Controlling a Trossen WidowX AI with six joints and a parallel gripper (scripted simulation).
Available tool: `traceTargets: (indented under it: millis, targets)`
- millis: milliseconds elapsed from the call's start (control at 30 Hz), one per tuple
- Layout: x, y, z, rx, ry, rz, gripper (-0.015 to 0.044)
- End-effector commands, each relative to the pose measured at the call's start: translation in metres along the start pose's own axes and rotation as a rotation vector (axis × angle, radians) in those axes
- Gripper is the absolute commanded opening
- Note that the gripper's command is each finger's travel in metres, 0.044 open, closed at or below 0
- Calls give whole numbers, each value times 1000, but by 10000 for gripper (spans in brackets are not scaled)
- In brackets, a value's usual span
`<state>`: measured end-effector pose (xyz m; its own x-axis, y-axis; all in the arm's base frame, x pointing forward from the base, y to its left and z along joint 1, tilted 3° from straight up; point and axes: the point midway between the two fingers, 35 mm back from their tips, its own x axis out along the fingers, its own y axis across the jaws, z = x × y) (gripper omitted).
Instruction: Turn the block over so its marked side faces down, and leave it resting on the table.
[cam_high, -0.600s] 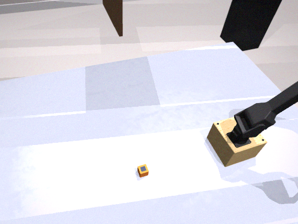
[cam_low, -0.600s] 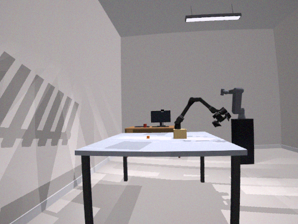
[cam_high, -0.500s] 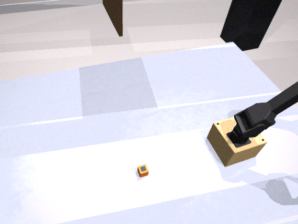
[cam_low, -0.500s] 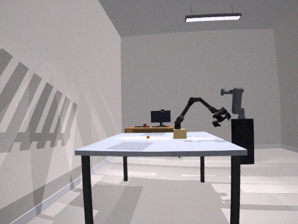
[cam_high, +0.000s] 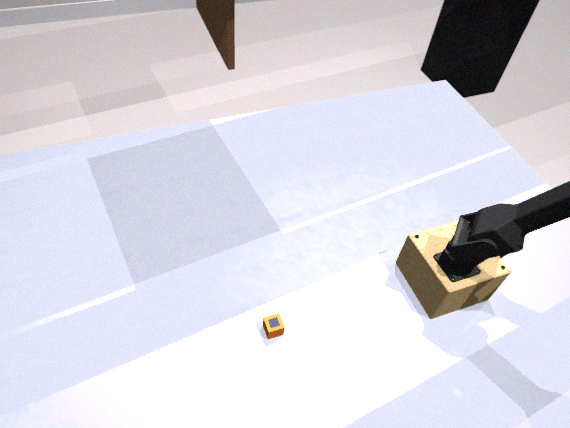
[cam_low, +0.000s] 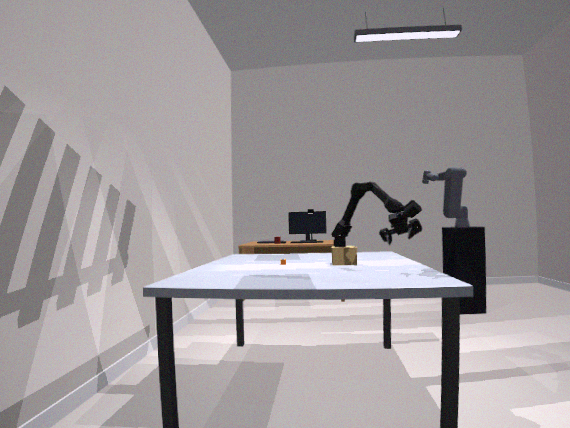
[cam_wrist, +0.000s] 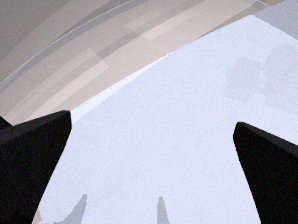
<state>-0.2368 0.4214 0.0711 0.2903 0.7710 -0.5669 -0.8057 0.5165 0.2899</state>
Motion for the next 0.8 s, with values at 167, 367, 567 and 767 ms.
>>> traceTargets:
  millis: [167, 367, 567, 767]
  targets:
    - [80, -109, 90, -18, 60, -272, 440]
    - [108, -205, 141, 6, 137, -446, 440]
    - [115, -314, 171, 35, 235, -603, 440]
    - [99, -413, 187, 98, 311, -739, 440]
